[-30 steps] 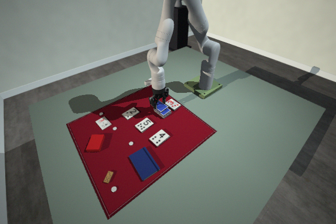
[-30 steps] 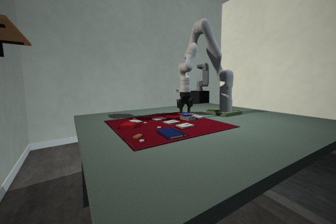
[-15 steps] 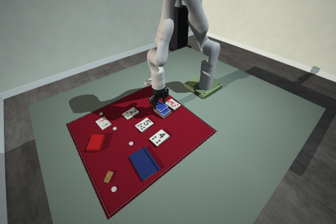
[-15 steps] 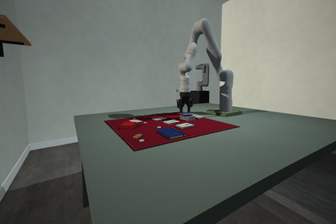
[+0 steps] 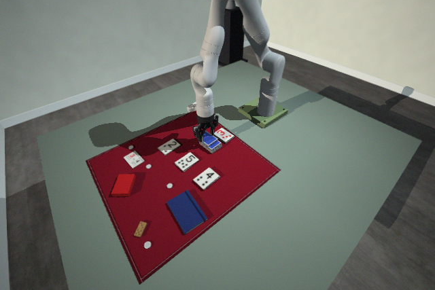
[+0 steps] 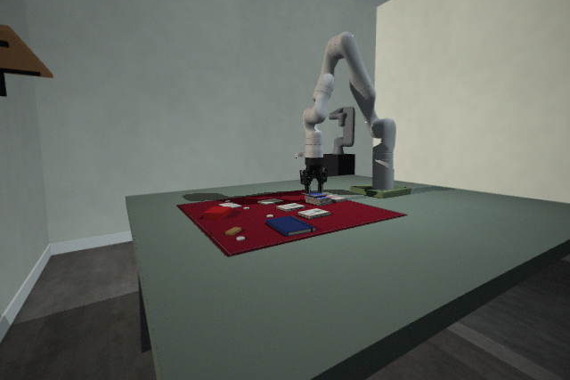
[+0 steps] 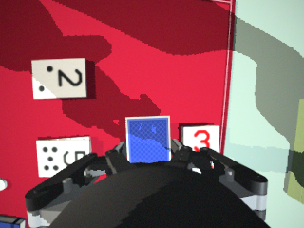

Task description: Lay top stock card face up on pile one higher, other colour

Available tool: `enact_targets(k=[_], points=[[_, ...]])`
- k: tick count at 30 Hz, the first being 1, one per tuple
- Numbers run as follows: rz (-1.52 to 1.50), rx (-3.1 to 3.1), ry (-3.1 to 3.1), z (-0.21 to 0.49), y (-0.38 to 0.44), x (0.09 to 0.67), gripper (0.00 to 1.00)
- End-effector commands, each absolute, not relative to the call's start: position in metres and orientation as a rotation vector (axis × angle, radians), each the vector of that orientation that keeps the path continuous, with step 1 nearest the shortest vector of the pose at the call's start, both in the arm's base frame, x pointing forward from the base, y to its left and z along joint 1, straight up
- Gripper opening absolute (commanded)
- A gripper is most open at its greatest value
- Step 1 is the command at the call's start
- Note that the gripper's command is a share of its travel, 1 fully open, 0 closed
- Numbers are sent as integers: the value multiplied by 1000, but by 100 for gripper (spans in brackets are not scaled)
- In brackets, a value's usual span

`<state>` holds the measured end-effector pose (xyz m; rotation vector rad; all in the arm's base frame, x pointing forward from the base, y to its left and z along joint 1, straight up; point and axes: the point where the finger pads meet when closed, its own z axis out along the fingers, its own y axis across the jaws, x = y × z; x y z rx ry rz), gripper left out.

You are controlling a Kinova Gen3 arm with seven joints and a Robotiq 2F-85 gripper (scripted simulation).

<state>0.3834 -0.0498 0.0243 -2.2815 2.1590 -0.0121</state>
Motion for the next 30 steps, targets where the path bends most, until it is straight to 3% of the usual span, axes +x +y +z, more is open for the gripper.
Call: enact_targets(k=[1, 30], points=[[-13, -2281, 2159, 24, -50, 384, 72], [-13, -2281, 2159, 19, -50, 384, 72]])
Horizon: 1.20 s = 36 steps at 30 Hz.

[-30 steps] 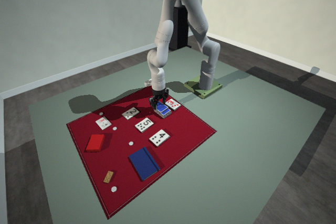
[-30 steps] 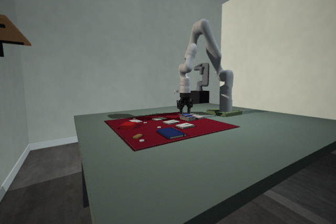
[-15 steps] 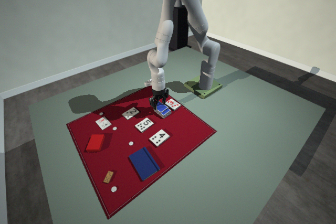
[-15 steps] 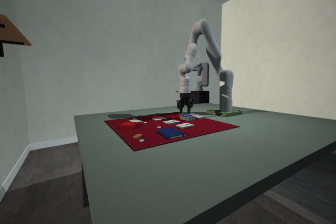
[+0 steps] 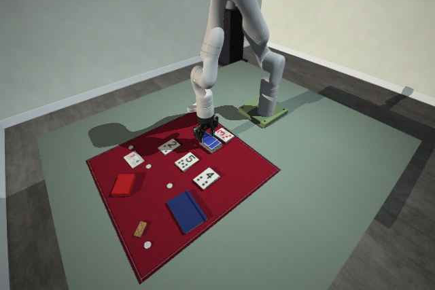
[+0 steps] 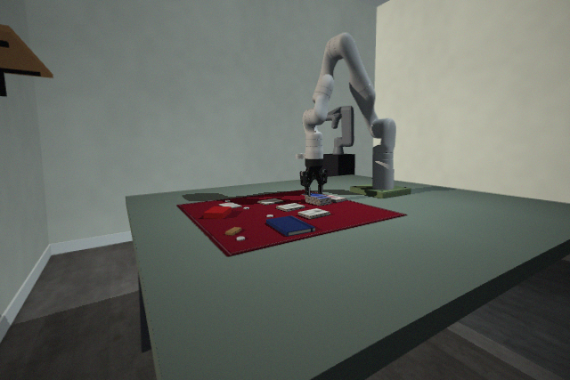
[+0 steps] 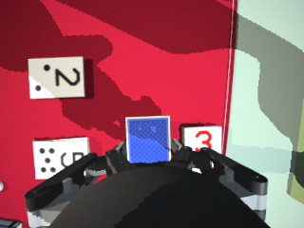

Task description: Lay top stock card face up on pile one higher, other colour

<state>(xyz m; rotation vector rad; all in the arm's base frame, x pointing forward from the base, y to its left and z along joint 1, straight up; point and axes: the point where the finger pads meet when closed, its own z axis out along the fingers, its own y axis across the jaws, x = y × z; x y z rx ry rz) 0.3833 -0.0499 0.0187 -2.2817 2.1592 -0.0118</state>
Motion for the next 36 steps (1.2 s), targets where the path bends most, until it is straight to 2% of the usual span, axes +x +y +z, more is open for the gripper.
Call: enact_targets(k=[1, 12, 13, 36], points=[[-13, -2281, 2159, 19, -50, 384, 72], [-13, -2281, 2159, 19, -50, 384, 72], [-13, -2281, 2159, 19, -50, 384, 85], [-13, -2281, 2159, 19, -50, 384, 85]])
